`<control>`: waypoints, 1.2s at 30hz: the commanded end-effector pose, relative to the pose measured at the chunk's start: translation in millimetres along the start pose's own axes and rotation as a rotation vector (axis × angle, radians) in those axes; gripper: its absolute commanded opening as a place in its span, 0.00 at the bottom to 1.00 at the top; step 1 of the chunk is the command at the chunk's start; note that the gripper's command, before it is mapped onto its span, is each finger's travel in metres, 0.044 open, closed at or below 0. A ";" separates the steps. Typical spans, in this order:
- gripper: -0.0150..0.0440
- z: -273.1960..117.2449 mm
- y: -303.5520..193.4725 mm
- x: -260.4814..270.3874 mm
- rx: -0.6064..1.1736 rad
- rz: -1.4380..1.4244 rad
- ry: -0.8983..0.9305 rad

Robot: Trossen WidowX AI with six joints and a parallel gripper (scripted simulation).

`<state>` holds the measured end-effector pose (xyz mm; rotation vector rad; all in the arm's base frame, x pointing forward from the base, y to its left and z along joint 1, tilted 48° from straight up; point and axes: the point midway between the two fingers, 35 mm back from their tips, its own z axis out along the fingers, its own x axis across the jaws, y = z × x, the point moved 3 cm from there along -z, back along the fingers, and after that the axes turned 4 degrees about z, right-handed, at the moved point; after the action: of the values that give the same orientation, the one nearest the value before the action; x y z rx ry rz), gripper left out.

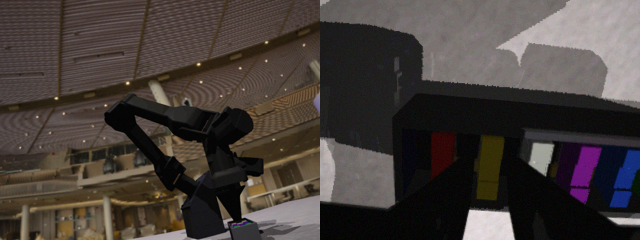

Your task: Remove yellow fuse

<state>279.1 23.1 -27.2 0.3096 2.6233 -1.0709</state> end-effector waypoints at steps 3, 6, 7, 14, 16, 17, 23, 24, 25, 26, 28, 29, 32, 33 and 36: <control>0.38 1.2 -0.4 0.5 0.006 -0.005 0.000; 0.38 1.2 -0.4 0.5 0.006 -0.005 0.000; 0.38 1.2 -0.4 0.5 0.006 -0.005 0.000; 0.38 1.2 -0.4 0.5 0.006 -0.005 0.000; 0.38 1.2 -0.4 0.5 0.006 -0.005 0.000; 0.37 0.0 0.0 0.0 0.000 0.000 0.000; 0.30 0.0 0.0 0.0 0.000 0.000 0.000; 0.29 0.0 0.0 0.0 0.000 0.000 0.000; 0.28 0.0 0.0 0.0 0.000 0.000 0.000; 0.27 0.0 0.0 0.0 0.000 0.000 0.000; 0.25 0.0 0.0 0.0 0.000 0.000 0.000; 0.25 0.0 0.0 0.0 0.000 0.000 0.000; 0.25 -0.7 0.1 0.0 0.000 0.000 0.000; 0.25 -1.2 0.1 0.0 0.000 0.000 0.000; 0.25 -2.6 0.2 -0.1 0.000 0.000 0.000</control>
<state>278.7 24.0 -26.9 0.3031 2.6250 -1.0734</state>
